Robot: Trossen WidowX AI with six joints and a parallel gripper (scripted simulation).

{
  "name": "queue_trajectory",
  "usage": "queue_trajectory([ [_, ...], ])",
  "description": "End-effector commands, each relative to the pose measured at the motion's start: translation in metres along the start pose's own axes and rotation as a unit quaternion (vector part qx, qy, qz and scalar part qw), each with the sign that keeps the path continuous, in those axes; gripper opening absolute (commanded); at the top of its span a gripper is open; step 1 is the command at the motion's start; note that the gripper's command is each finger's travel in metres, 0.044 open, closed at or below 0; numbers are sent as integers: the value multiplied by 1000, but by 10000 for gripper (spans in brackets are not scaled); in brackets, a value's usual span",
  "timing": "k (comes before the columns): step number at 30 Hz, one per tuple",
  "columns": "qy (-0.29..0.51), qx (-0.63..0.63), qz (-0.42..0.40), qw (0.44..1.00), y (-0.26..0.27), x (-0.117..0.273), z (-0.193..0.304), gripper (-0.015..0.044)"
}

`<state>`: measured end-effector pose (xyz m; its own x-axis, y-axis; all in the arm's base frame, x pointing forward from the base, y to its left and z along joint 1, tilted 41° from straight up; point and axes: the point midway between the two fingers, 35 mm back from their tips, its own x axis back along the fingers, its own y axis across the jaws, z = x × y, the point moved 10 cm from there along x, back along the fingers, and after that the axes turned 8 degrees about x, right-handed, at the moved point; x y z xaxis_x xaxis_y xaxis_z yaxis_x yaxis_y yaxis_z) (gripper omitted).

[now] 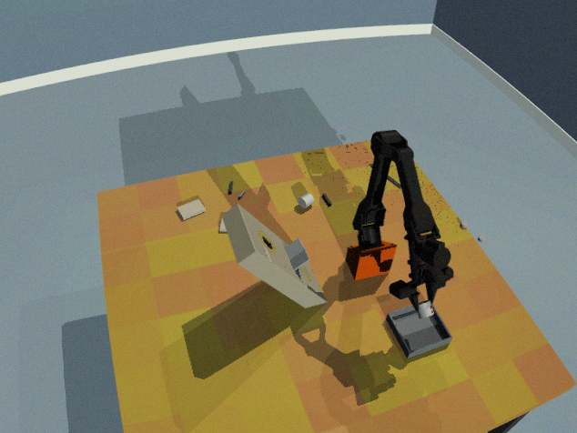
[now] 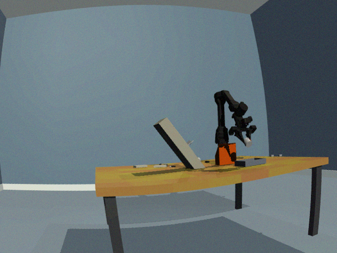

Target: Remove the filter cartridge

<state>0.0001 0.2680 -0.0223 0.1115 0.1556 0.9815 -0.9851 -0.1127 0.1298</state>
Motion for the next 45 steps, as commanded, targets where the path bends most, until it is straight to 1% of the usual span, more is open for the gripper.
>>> queue_trajectory([
  [1,-3,34,-20,999,14,-13,10,0],
  [7,-3,35,-21,999,15,-17,12,0],
  [20,-2,35,-22,999,19,-73,44,0],
  [24,-2,35,-22,999,20,-78,49,0],
  [40,3,37,-20,999,19,-75,46,420],
  [41,3,37,-20,999,19,-75,46,440],
  [44,3,37,-20,999,19,-72,44,440],
  [45,3,37,-20,999,18,-66,39,440],
])
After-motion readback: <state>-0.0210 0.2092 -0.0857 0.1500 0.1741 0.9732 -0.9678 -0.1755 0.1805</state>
